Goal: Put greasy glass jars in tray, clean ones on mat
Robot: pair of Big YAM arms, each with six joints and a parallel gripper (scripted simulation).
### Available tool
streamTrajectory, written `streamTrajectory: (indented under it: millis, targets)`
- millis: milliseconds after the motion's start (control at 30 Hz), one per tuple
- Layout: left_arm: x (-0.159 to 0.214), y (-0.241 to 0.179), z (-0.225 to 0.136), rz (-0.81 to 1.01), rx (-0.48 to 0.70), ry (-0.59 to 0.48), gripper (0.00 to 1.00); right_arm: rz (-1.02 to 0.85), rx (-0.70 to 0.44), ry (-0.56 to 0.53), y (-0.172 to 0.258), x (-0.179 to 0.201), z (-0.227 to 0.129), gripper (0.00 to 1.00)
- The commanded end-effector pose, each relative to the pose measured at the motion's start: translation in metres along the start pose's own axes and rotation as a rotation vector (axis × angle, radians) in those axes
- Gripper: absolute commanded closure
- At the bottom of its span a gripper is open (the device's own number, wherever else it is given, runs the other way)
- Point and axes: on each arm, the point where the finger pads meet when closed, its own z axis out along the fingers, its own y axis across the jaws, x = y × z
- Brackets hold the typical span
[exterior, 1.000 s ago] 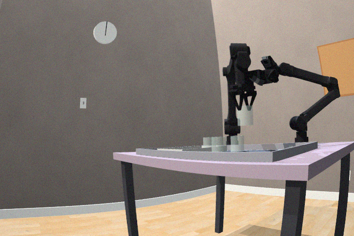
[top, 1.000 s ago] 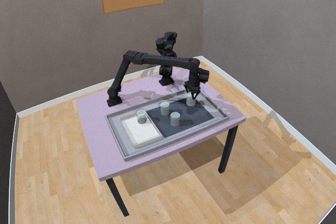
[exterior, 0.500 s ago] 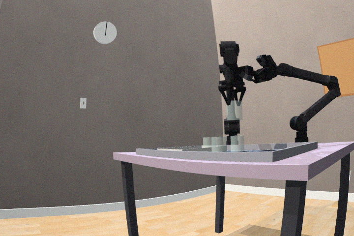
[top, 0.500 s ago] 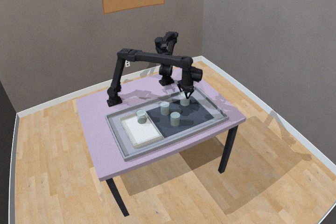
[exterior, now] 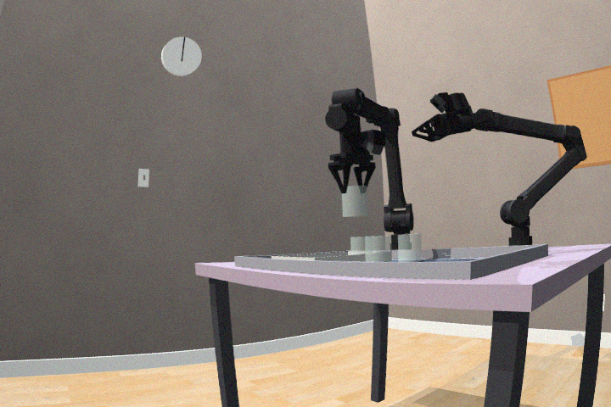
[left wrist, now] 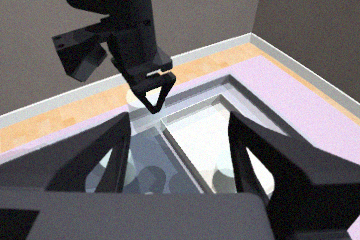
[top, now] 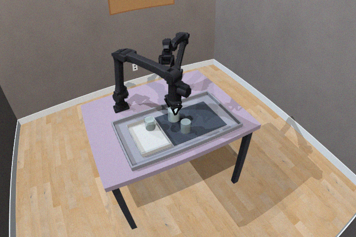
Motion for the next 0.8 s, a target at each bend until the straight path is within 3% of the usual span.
streamTrajectory:
  millis: [0, 267, 600, 767]
  targets:
    - [-0.053, -0.018, 0.002, 0.023, 0.071, -0.095, 0.40, -0.059, 0.074, -0.048, -0.007, 0.052, -0.022, 0.37]
    - [-0.054, -0.021, 0.002, 0.008, 0.087, -0.097, 0.40, 0.003, 0.016, -0.012, -0.008, 0.114, 0.005, 0.37]
    - [-0.054, -0.020, 0.002, 0.008, 0.084, -0.098, 0.40, -0.003, -0.001, 0.002, -0.012, 0.110, 0.041, 0.37]
    - [-0.054, -0.020, 0.002, 0.008, 0.084, -0.098, 0.40, -0.014, -0.002, 0.002, -0.013, 0.110, 0.079, 0.37]
